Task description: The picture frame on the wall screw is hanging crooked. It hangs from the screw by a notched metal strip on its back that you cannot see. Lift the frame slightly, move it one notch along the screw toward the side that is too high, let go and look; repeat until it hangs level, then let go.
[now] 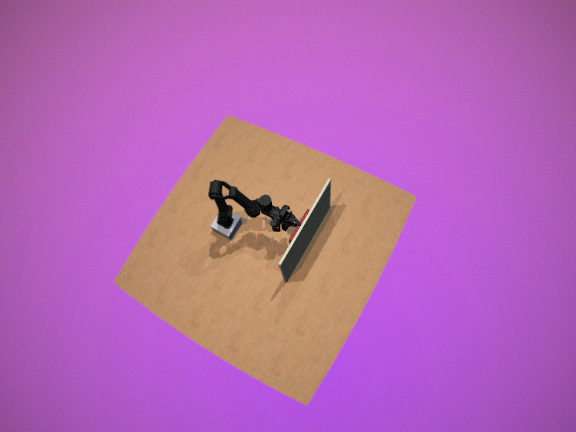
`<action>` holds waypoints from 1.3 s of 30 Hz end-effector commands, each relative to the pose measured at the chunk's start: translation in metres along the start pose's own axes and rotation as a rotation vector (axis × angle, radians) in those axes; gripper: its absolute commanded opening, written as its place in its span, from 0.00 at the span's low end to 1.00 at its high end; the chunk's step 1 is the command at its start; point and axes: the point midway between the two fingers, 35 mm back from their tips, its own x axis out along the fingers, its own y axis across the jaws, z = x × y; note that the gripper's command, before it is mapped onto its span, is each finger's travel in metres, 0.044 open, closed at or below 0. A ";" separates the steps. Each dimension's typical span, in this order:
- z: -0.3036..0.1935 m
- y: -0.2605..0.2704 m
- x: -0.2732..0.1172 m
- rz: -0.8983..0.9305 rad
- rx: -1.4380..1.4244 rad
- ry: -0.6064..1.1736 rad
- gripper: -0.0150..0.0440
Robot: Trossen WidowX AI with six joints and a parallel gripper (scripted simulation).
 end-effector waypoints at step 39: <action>-0.008 0.024 -0.162 0.001 0.229 0.007 0.69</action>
